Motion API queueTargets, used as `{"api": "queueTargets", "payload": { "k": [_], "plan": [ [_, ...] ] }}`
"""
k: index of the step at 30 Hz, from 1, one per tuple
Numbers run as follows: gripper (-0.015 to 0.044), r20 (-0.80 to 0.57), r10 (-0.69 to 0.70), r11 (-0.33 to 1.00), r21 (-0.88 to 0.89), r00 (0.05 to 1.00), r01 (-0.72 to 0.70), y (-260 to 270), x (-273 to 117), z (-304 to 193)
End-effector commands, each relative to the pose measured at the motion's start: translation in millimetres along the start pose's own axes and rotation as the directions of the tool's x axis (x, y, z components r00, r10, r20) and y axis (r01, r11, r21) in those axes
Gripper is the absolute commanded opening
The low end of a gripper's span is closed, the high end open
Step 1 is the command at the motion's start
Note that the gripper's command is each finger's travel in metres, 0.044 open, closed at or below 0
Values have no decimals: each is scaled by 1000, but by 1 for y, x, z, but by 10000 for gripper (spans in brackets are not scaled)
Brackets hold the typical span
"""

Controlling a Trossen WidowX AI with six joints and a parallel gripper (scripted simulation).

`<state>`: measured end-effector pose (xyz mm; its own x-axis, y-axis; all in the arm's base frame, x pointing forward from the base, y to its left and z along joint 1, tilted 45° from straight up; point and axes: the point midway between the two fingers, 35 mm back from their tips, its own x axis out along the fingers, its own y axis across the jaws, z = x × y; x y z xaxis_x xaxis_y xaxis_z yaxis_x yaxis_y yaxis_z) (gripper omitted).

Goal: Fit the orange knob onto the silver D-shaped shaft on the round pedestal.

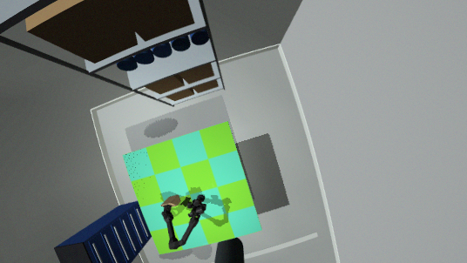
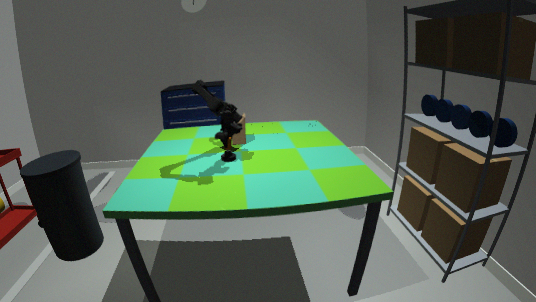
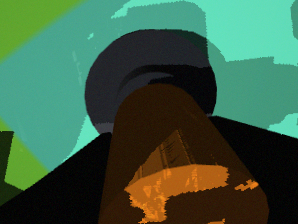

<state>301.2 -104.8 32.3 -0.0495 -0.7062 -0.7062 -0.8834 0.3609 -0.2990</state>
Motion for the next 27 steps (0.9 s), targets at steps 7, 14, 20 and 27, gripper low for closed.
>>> {"api": "queueTargets", "payload": {
  "k": [7, 14, 20, 27],
  "plan": [
    [0, -4, -2, 1000, 17, 1000, 2, -1, -1, -1],
    [0, -4, -2, 996, 91, 1000, 2, -2, -5, -2],
    [0, -4, -2, 995, 98, 1000, 2, -1, -2, 1],
    [0, -4, -2, 995, 98, 1000, 2, 0, 0, -1]
  ]
}}
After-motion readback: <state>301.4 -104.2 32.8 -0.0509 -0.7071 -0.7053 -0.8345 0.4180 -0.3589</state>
